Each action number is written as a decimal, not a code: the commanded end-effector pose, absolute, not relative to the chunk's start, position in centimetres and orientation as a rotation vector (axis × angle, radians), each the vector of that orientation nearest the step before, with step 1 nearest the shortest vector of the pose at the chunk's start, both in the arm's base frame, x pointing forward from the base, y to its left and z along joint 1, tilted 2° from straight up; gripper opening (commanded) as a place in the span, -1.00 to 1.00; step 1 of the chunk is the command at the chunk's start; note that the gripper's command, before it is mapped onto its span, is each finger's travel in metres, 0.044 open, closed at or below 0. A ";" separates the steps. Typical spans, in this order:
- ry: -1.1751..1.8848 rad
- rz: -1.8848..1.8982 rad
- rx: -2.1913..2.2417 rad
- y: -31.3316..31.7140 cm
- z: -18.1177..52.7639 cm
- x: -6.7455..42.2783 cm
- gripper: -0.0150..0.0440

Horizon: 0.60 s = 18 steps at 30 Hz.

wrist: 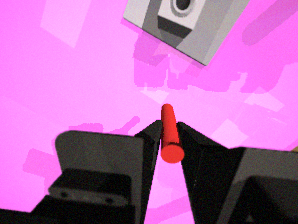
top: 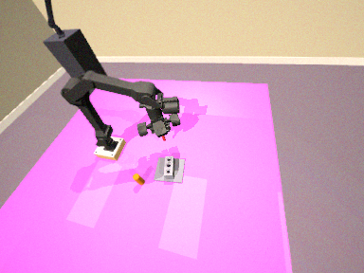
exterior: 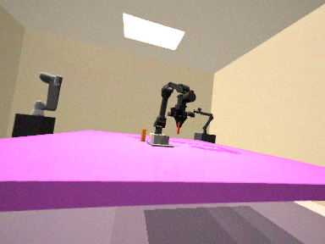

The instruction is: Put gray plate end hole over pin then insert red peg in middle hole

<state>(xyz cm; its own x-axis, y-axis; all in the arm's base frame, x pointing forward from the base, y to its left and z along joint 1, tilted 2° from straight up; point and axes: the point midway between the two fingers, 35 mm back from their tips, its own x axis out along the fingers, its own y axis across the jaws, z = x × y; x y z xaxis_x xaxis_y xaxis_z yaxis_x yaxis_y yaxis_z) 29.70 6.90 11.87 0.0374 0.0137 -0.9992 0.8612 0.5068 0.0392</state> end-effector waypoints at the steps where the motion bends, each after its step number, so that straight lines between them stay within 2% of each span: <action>1: 1.387 -0.776 0.833 6.1 12.1 30.4 -0.49; 18: 1.384 -0.774 0.836 1.7 12.1 33.0 -0.49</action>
